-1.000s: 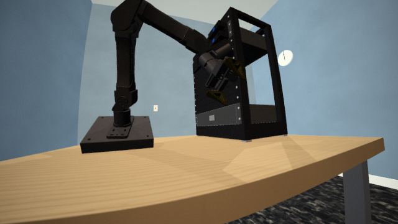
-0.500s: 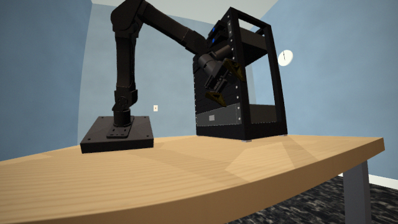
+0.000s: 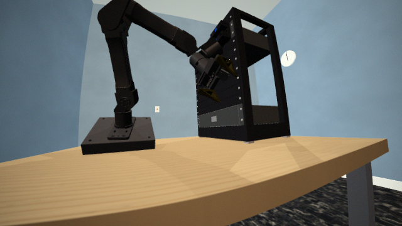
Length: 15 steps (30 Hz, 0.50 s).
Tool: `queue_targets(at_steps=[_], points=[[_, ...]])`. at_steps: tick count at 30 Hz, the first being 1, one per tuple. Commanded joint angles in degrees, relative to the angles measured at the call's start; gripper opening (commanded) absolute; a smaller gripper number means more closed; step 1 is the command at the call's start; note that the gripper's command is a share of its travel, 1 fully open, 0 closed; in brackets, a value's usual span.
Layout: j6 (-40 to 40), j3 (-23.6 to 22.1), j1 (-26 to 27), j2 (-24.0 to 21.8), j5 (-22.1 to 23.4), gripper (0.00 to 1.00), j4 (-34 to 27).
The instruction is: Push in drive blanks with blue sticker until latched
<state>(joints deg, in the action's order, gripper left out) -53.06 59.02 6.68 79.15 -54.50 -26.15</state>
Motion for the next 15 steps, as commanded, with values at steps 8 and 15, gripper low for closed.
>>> queue_targets(at_steps=[8,15], points=[[-13.6,-10.7,-11.9,-19.1,-2.2,1.0,6.9],[-20.7,-13.6,-20.4,-27.7,-3.9,1.0,7.3]])
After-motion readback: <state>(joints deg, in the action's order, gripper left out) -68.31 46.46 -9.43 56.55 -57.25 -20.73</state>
